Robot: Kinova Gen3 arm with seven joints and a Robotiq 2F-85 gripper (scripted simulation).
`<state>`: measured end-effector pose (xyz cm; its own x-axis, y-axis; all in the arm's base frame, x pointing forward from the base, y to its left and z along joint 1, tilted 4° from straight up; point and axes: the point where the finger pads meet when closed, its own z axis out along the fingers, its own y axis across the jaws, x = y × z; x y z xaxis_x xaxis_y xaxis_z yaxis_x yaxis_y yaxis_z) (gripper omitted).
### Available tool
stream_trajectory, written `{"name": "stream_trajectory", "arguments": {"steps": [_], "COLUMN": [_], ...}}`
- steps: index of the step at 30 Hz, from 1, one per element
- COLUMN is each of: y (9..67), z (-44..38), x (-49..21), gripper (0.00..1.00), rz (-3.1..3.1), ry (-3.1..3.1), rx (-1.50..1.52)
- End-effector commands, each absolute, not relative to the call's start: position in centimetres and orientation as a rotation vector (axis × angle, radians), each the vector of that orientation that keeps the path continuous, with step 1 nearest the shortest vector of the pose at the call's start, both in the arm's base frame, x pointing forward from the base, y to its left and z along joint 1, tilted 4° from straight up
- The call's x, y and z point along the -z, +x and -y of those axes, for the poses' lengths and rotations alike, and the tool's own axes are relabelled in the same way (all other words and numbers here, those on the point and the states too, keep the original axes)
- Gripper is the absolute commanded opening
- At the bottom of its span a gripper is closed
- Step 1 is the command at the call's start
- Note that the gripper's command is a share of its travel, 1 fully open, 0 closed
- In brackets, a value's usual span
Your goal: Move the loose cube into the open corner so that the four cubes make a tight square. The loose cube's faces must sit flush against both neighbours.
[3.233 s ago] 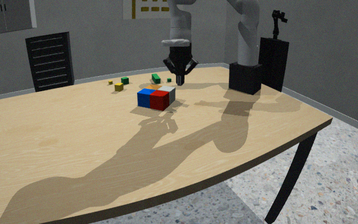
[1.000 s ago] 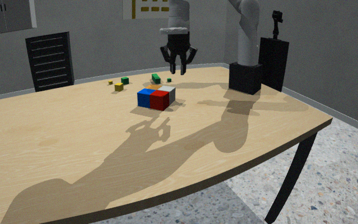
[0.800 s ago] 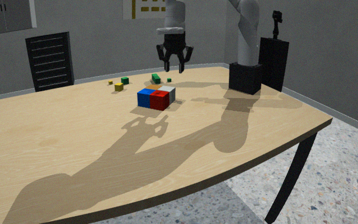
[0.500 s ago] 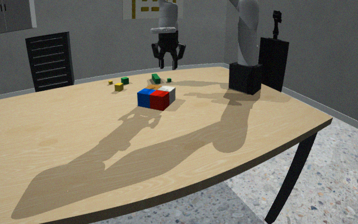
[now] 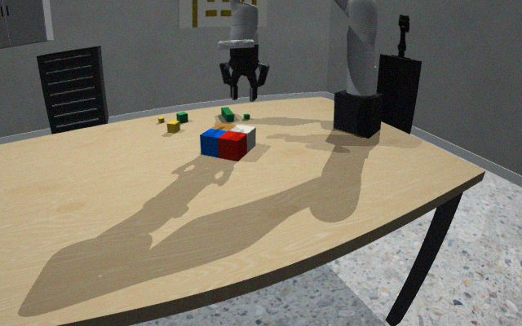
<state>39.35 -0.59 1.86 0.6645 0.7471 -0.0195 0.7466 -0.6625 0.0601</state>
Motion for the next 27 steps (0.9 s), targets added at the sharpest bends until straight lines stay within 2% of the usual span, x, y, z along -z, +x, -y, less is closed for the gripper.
{"name": "stream_trajectory", "arguments": {"steps": [1,27], "y": [39.4,39.6], "z": [0.6,0.8], "x": [-1.7,3.1], "gripper": [0.56,0.56], "rz": [-1.262,-1.263], "ry": [2.808,2.808], "rx": [-0.011,-0.011]}}
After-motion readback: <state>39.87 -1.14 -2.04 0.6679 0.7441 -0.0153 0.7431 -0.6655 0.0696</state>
